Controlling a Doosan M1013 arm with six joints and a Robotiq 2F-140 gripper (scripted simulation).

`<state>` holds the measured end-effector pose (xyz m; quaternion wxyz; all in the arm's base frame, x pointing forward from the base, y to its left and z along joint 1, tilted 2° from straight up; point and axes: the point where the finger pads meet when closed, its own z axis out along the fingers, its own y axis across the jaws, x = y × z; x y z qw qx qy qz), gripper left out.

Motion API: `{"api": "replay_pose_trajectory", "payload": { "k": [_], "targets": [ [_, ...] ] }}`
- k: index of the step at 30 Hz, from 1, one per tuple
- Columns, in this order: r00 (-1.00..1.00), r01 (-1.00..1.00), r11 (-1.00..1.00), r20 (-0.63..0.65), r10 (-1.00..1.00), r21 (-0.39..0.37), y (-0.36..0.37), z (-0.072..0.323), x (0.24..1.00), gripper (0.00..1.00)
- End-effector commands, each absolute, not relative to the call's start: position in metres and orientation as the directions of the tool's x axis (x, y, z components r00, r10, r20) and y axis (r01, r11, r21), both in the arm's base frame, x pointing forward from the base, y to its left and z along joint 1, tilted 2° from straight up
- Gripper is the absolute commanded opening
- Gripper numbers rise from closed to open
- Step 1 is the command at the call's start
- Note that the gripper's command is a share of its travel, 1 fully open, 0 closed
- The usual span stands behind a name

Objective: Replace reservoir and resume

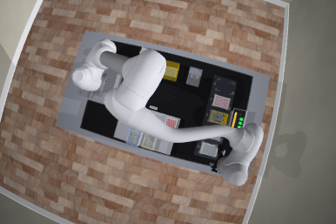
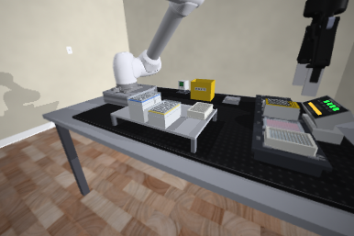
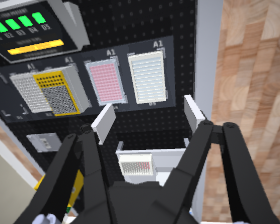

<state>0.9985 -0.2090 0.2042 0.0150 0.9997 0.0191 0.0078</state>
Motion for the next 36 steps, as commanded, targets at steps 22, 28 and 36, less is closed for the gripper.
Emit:
{"api": "replay_pose_trajectory", "payload": {
  "k": [22, 28, 36],
  "targets": [
    [0.999, 0.041, -0.999, 0.023, 0.042, 0.031, -0.206, 0.246, 1.0, 0.77],
    [0.999, 0.041, -0.999, 0.023, 0.042, 0.031, -0.205, 0.256, 0.999, 0.77],
    [0.999, 0.041, -0.999, 0.023, 0.042, 0.031, -0.205, 0.263, 0.999, 0.77]
  ]
}}
